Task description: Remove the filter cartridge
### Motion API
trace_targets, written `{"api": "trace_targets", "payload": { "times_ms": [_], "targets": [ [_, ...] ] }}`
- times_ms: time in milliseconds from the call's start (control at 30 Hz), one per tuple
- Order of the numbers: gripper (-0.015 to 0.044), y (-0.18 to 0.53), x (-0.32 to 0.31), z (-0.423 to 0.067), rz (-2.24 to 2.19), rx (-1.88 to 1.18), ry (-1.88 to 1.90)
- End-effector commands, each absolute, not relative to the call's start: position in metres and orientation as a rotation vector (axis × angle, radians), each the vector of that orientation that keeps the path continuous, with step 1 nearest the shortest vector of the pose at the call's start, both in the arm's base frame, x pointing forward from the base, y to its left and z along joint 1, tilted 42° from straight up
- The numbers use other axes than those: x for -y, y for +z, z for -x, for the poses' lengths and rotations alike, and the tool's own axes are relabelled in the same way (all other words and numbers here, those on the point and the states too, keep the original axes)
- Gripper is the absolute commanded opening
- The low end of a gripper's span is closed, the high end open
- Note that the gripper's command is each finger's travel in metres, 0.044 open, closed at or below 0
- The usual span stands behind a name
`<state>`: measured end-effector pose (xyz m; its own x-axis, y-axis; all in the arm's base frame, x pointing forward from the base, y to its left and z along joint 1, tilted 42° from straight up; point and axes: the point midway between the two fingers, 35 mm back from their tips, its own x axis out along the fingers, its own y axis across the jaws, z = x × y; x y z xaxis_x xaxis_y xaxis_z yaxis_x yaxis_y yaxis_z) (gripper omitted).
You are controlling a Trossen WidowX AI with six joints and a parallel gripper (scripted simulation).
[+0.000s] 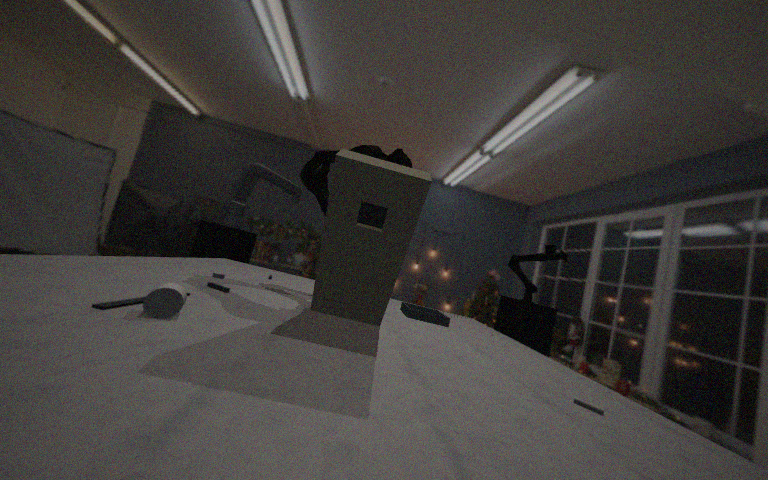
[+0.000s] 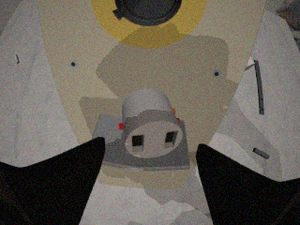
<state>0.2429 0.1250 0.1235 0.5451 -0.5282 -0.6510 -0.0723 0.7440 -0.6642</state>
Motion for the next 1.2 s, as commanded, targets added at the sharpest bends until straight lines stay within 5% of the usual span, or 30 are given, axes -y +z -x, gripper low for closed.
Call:
{"api": "trace_targets", "payload": {
  "times_ms": [0,600,1067,1167],
  "targets": [
    [0.0305,0.118,-0.121,-0.247,0.703,-0.976,-0.296],
    [0.0305,0.102,-0.106,-0.261,0.704,-0.973,-0.299],
    [0.0211,0.103,-0.108,-0.258,0.700,-0.978,-0.298],
    [0.0133,0.103,-0.108,-0.258,0.700,-0.978,-0.298]
  ]
}}
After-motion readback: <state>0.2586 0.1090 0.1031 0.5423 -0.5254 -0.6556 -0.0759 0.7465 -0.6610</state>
